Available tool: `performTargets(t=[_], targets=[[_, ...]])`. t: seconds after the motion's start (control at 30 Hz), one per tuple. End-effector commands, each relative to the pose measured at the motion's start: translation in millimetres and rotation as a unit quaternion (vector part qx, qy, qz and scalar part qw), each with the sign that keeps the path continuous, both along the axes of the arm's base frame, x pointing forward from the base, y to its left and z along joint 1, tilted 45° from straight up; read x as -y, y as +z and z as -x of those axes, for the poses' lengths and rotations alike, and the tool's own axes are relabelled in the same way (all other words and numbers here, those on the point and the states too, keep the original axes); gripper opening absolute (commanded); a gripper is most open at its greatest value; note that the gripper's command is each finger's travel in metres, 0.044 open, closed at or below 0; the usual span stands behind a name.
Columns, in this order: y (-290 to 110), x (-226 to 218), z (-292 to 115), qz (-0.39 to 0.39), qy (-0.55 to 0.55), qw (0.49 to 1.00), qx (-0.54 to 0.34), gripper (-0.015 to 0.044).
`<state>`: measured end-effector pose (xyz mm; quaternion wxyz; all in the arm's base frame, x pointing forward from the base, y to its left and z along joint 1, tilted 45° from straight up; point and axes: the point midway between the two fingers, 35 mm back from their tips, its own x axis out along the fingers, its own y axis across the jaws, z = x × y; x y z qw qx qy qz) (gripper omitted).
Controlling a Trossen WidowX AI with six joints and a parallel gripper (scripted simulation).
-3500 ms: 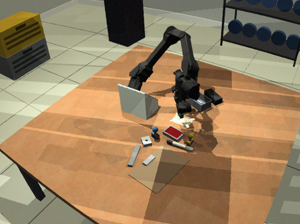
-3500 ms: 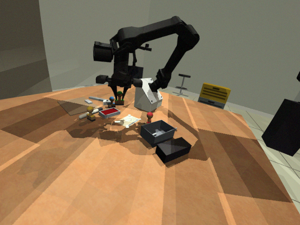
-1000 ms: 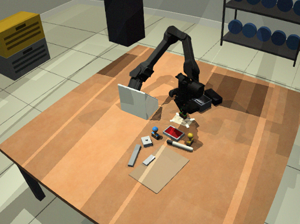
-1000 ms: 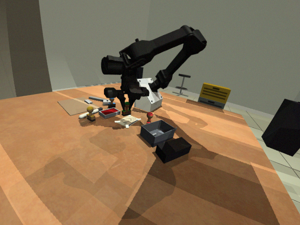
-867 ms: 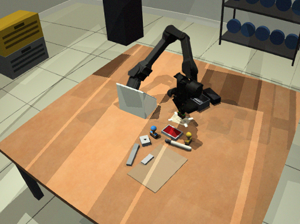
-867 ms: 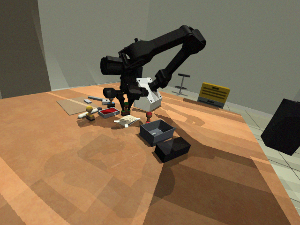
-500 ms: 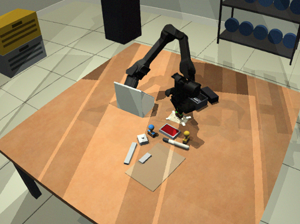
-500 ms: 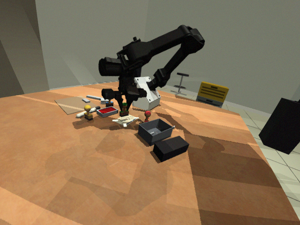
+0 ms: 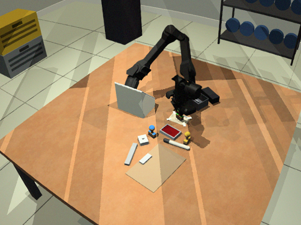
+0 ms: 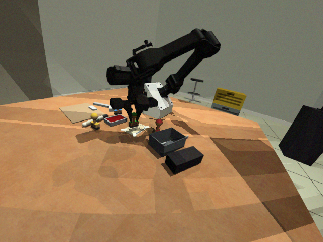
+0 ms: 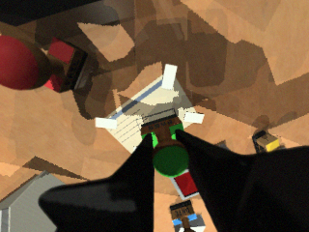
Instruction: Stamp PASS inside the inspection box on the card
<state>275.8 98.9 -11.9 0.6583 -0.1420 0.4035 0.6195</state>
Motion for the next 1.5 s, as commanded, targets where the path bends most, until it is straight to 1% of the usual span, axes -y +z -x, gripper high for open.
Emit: performTargets(t=[0.0,1.47], targets=[[-2.0,-2.6,1.7,-0.002,-0.001,1.000,-0.003,0.0000],[-8.6,-9.7,3.2,-0.003,-0.002,1.000,-0.003,0.0000]])
